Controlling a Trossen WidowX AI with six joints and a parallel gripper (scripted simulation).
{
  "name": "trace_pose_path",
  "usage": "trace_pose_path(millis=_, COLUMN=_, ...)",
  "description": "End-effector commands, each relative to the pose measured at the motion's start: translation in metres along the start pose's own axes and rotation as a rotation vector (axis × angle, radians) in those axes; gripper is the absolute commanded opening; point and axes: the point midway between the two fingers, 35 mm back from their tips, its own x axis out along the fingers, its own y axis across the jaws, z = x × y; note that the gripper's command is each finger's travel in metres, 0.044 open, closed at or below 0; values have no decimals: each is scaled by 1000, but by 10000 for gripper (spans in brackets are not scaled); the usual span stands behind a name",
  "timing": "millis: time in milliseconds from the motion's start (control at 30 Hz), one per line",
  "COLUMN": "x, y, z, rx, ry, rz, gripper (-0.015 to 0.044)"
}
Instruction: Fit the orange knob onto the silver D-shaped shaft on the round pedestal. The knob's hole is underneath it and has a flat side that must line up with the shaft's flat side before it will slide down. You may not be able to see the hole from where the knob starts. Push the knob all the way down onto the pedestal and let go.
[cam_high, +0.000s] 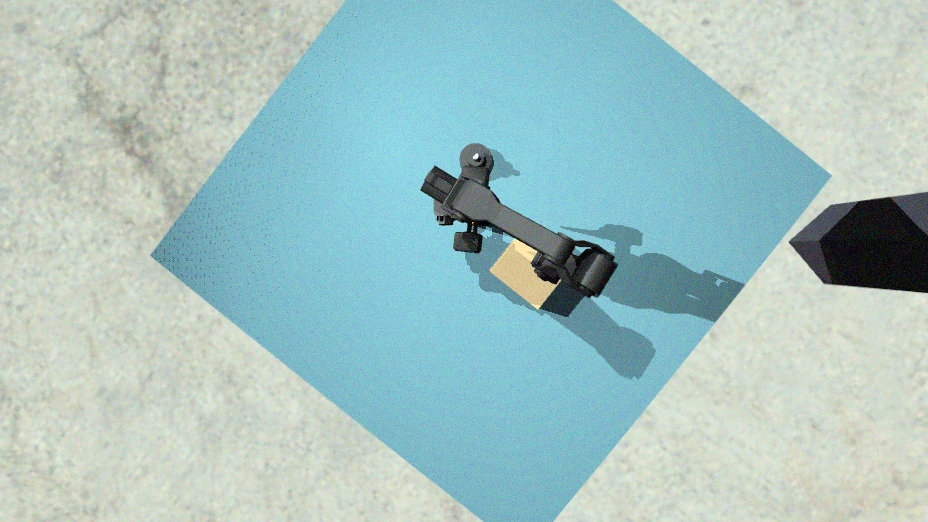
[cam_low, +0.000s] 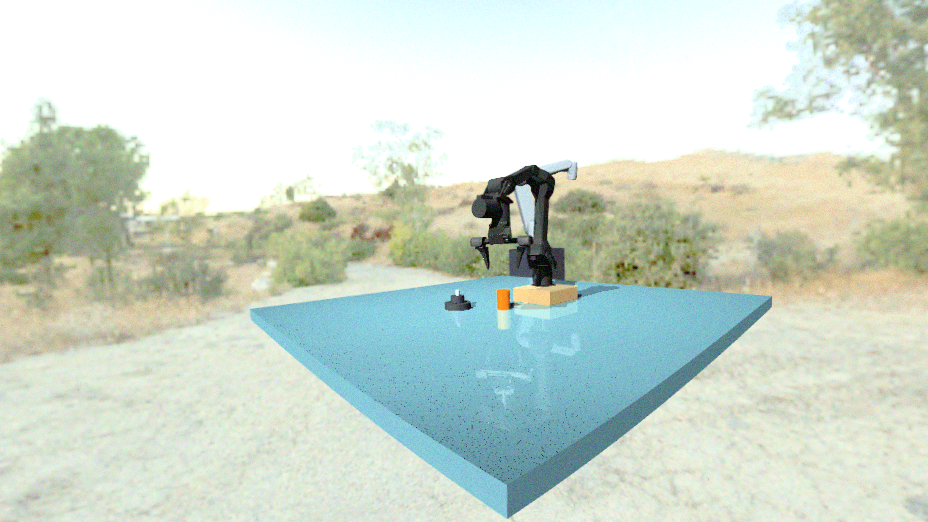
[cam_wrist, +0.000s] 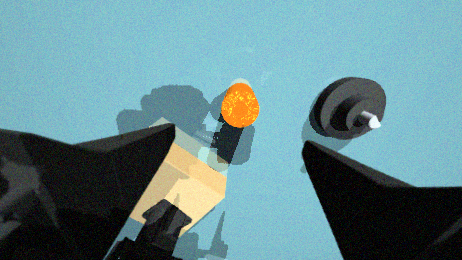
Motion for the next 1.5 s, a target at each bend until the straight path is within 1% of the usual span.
trace_pose_path(millis=0, x=0, y=0, z=-1, rx=736, ry=2, rz=-6, gripper=440)
trace_pose_path(millis=100, x=0, y=0, z=-1, rx=1013, ry=1, rz=-6, gripper=440)
trace_pose_path(millis=333, x=1, y=-1, z=-1, rx=1374, ry=0, rz=-6, gripper=440)
trace_pose_path(millis=933, x=1, y=0, z=0, rx=1380, ry=0, rz=-6, gripper=440)
trace_pose_path(millis=1000, x=8, y=0, z=1, rx=1380, ry=0, rz=-6, gripper=440)
trace_pose_path(millis=1100, x=33, y=0, z=0, rx=1380, ry=0, rz=-6, gripper=440)
trace_pose_path(millis=1233, x=36, y=0, z=0, rx=1380, ry=0, rz=-6, gripper=440)
trace_pose_path(millis=1333, x=48, y=0, z=0, rx=1380, ry=0, rz=-6, gripper=440)
trace_pose_path(millis=1467, x=51, y=0, z=0, rx=1380, ry=0, rz=-6, gripper=440)
